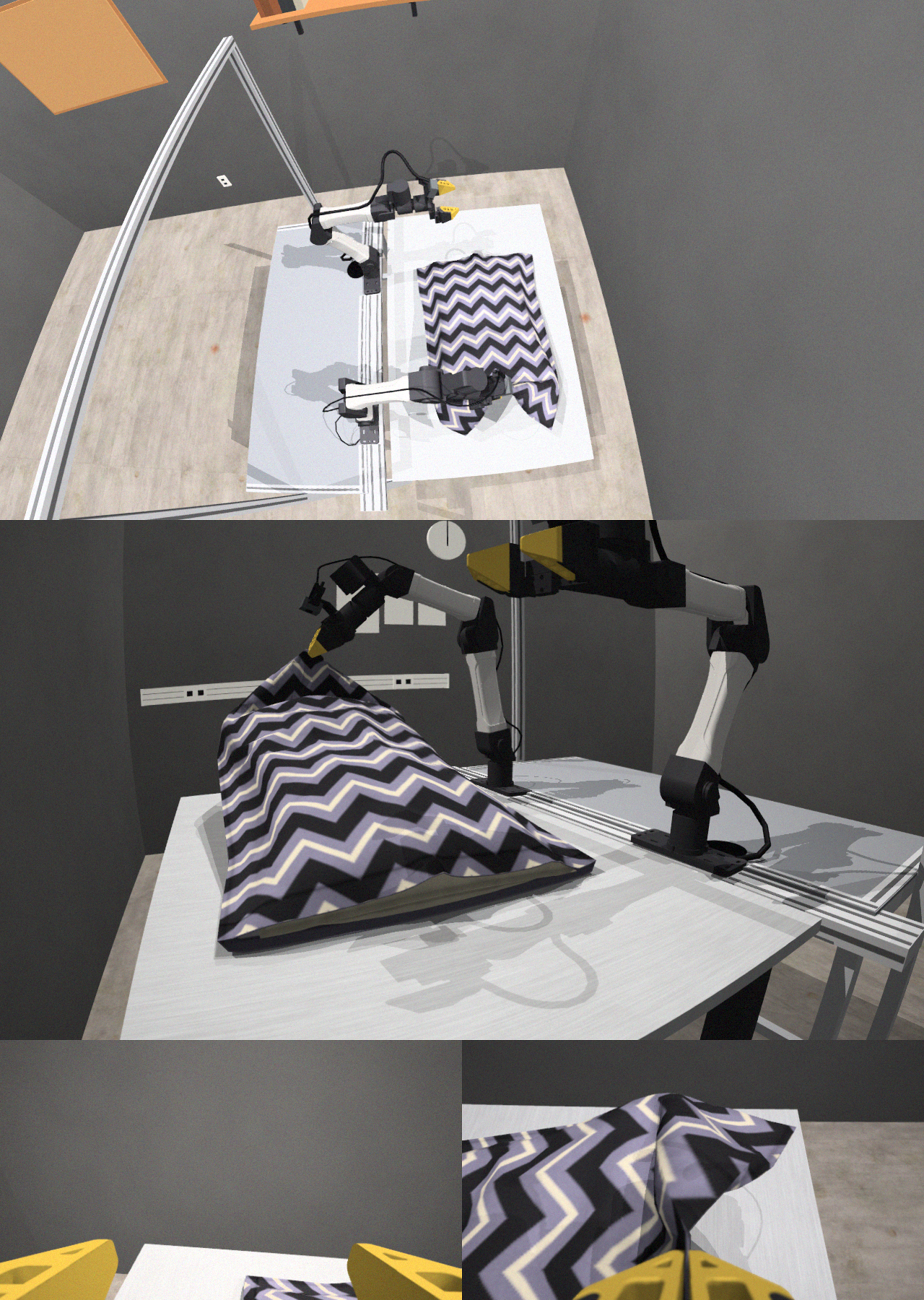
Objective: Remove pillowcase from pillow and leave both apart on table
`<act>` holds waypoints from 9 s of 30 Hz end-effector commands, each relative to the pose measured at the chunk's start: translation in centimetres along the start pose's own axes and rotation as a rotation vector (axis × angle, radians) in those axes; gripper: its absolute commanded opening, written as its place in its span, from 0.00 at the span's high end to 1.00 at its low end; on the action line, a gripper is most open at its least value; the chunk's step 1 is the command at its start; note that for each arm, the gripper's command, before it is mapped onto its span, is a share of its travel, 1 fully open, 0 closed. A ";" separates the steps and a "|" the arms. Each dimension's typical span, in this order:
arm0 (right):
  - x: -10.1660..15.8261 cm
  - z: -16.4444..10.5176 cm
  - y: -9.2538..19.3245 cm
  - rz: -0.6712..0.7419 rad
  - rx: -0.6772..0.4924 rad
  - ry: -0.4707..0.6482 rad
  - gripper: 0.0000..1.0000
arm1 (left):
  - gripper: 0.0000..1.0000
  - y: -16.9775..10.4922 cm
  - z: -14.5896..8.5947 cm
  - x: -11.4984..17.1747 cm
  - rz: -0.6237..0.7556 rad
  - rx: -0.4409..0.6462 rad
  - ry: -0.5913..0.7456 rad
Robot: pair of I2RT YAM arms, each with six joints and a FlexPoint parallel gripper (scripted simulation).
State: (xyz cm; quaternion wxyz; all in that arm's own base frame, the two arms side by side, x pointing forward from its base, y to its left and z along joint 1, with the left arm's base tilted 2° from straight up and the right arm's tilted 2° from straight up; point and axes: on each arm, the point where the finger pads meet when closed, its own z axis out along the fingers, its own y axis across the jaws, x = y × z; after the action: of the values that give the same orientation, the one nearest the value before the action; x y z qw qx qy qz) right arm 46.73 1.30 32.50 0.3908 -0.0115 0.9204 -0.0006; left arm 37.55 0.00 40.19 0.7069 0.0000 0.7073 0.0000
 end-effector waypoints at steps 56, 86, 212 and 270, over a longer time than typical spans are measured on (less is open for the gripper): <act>-10.0 -8.3 9.1 -0.115 -0.164 -0.302 1.00 | 0.00 -0.5 -0.8 -1.9 0.007 0.012 -0.042; -11.3 -9.8 9.0 -0.108 -0.167 -0.365 1.00 | 0.00 -0.5 -0.8 -1.9 0.007 0.012 -0.042; -20.7 -19.3 21.3 -0.009 0.028 -1.207 1.00 | 0.00 -0.5 -0.8 -1.9 0.007 0.012 -0.042; -22.3 -20.3 24.5 0.058 -0.213 -1.360 1.00 | 0.00 -0.5 -0.8 -1.9 0.007 0.012 -0.042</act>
State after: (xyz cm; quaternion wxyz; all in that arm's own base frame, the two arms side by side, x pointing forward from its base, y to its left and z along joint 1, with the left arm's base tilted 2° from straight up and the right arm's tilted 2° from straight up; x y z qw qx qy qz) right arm 47.25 26.38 59.65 0.8551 -0.0332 0.5124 0.0724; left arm 37.55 0.00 40.19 0.7069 0.0000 0.7073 0.0000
